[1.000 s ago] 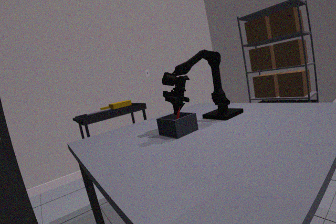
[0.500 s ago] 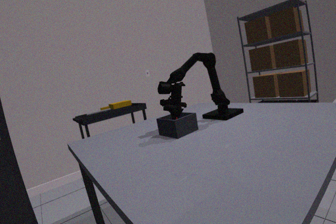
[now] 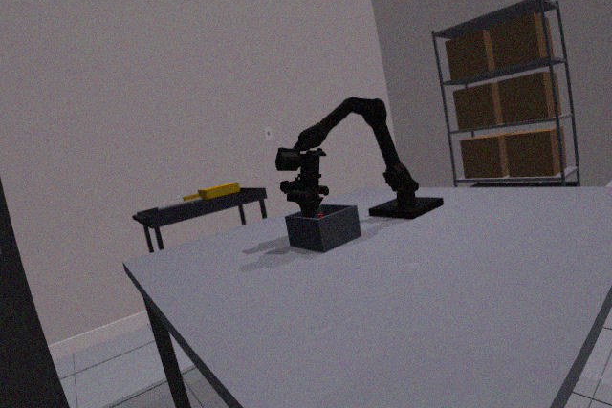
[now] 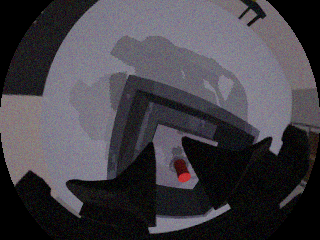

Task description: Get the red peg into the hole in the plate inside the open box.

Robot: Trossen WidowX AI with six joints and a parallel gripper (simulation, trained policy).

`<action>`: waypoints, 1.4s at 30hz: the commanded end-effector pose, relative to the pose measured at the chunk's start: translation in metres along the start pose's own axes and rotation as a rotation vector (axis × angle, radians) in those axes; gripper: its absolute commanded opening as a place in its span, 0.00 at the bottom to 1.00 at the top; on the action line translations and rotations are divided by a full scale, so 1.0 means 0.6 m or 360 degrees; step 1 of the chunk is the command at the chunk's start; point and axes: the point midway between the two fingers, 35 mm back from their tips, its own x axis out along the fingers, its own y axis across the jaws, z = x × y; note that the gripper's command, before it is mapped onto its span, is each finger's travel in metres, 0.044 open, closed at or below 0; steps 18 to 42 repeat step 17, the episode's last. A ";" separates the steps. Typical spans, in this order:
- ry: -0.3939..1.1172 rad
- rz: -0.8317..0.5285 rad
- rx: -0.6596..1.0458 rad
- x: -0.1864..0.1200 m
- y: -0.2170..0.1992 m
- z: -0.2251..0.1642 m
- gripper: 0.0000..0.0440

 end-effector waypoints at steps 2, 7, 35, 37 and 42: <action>0.0020 -0.0004 -0.0018 0.002 0.007 0.015 0.33; 0.0038 -0.0013 -0.0029 0.004 0.008 0.028 0.31; 0.0079 -0.0039 -0.0037 0.009 0.002 0.055 0.28; 0.0079 -0.0039 -0.0037 0.009 0.002 0.055 0.28; 0.0079 -0.0039 -0.0037 0.009 0.002 0.055 0.28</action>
